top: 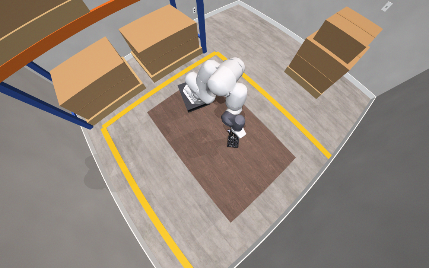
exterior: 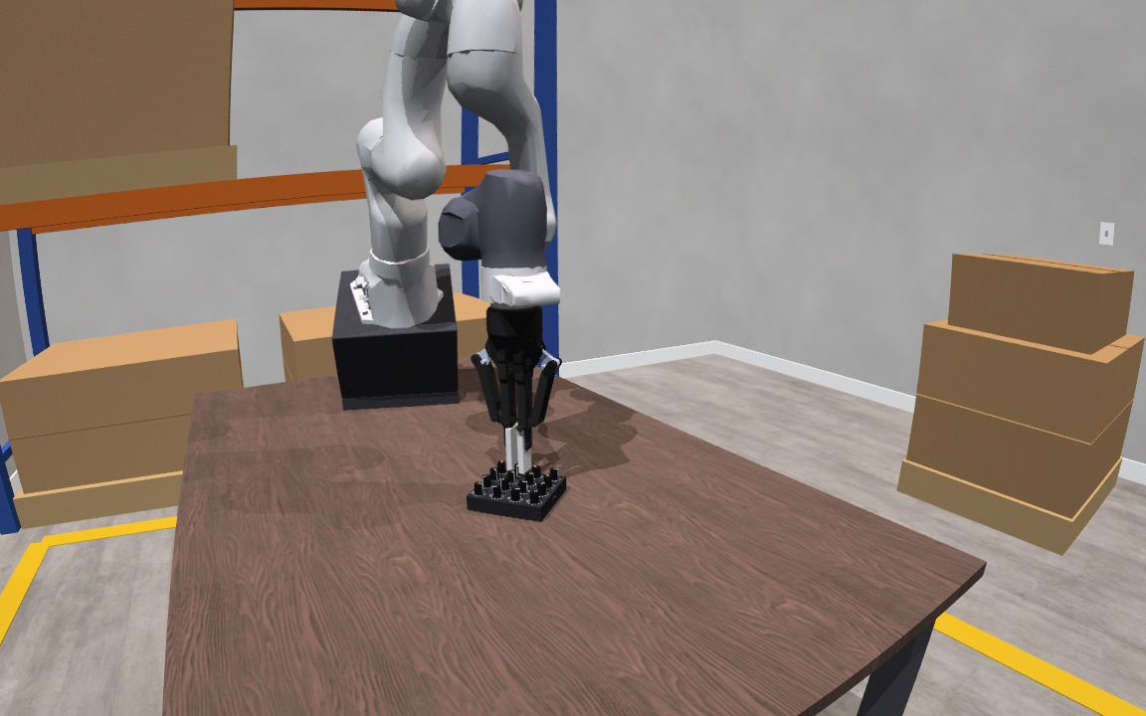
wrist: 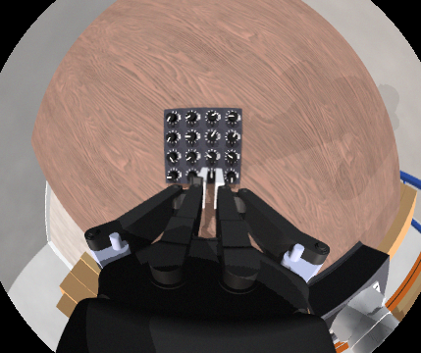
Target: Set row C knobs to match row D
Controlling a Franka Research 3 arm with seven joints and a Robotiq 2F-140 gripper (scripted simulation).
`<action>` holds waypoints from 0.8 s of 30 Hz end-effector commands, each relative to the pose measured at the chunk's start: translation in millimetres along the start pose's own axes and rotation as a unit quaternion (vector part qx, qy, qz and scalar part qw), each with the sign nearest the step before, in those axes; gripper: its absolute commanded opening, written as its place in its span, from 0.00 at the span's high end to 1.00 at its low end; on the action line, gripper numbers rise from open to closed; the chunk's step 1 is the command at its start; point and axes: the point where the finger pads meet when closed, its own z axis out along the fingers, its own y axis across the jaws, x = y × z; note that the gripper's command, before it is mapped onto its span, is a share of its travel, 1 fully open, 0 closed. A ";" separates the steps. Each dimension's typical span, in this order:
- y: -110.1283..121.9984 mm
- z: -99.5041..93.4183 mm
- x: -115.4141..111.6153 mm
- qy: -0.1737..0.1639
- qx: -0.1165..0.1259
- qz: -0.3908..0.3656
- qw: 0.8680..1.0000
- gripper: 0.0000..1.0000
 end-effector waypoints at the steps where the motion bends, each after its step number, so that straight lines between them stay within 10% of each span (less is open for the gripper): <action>1: -1.0 -0.2 1.6 0.002 0.001 0.003 1.000 0.95; 24: -1.0 -0.2 1.6 0.002 0.001 -0.019 1.000 0.95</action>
